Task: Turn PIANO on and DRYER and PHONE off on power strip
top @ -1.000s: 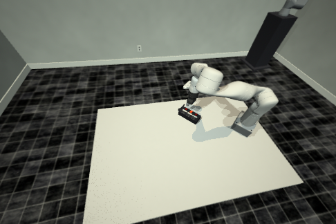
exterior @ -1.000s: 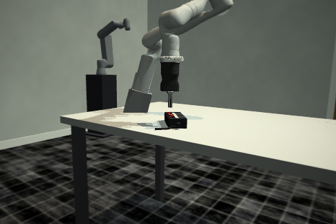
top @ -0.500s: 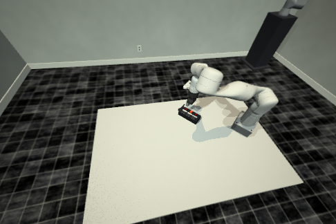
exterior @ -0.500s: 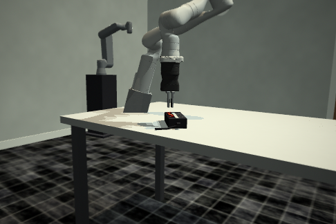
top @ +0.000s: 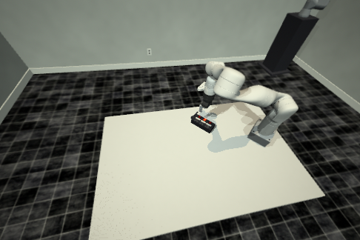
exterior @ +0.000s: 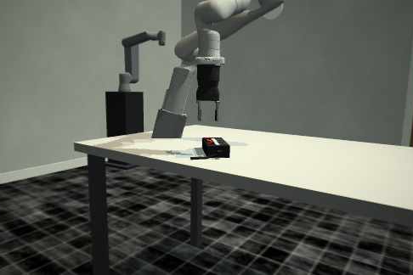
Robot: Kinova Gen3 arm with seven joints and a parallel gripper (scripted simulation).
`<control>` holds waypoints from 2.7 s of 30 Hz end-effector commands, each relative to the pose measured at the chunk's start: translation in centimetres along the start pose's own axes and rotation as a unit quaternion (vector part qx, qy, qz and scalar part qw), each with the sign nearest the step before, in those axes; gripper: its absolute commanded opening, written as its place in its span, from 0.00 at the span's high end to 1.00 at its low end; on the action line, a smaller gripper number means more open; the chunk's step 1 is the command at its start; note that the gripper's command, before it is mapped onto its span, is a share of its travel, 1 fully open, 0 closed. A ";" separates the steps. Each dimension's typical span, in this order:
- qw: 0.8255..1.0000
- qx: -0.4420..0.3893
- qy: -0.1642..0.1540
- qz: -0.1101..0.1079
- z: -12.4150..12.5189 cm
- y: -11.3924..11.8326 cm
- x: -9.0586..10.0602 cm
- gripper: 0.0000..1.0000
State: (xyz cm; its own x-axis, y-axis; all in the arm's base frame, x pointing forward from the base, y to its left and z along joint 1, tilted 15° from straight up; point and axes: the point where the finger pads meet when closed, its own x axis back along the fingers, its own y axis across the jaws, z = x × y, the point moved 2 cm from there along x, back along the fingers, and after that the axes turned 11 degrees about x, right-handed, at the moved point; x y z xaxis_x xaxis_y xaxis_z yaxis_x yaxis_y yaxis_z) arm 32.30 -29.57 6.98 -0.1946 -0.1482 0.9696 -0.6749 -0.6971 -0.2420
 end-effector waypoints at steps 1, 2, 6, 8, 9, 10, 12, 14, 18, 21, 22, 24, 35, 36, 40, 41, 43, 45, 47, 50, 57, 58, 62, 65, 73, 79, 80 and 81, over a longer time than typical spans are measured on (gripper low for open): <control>1.000 0.003 0.007 0.003 0.4 -0.3 1.8 0.00; 1.000 0.003 0.007 0.003 0.4 -0.3 2.4 0.00; 1.000 0.003 0.007 0.003 0.4 -0.3 4.6 0.00; 1.000 0.003 0.007 0.003 0.4 -0.3 5.4 0.00; 1.000 0.003 0.007 0.003 0.4 -0.3 5.7 0.00; 1.000 0.003 0.007 0.003 0.4 -0.3 6.0 0.00; 1.000 0.003 0.007 0.003 0.4 -0.3 6.3 0.00; 1.000 0.003 0.007 0.003 0.4 -0.3 6.3 0.00; 1.000 0.003 0.007 0.003 0.4 -0.3 6.4 0.00; 1.000 0.003 0.007 0.003 0.4 -0.3 6.4 0.00; 1.000 0.003 0.007 0.003 0.4 -0.3 6.4 0.00; 1.000 0.003 0.007 0.003 0.4 -0.3 6.4 0.00; 1.000 0.003 0.007 0.003 0.4 -0.3 6.4 0.00; 1.000 0.003 0.007 0.003 0.4 -0.3 6.4 0.00; 1.000 0.003 0.007 0.003 0.4 -0.3 6.4 0.00; 1.000 0.003 0.007 0.003 0.4 -0.3 6.4 0.00; 1.000 0.003 0.007 0.003 0.4 -0.3 6.4 0.00; 1.000 0.003 0.007 0.003 0.4 -0.3 6.4 0.00; 1.000 0.003 0.007 0.003 0.4 -0.3 6.4 0.00; 1.000 0.003 0.007 0.003 0.4 -0.3 6.4 0.00; 1.000 0.003 0.007 0.003 0.4 -0.3 6.4 0.00; 1.000 0.003 0.007 0.003 0.4 -0.3 6.4 0.00; 1.000 0.003 0.007 0.003 0.4 -0.3 6.4 0.00; 1.000 0.003 0.007 0.003 0.4 -0.3 6.4 0.00; 1.000 0.003 0.007 0.003 0.4 -0.3 6.4 0.00; 1.000 0.003 0.007 0.003 0.4 -0.3 6.4 0.00; 1.000 0.003 0.007 0.003 0.4 -0.3 6.4 0.00; 1.000 0.003 0.007 0.003 0.4 -0.3 6.4 0.00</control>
State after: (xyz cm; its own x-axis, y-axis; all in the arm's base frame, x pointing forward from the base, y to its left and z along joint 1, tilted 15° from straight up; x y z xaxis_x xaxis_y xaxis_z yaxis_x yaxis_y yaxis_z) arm 31.51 -30.52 13.18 -0.2079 -0.1430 0.9676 -0.6696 -0.7003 -0.2474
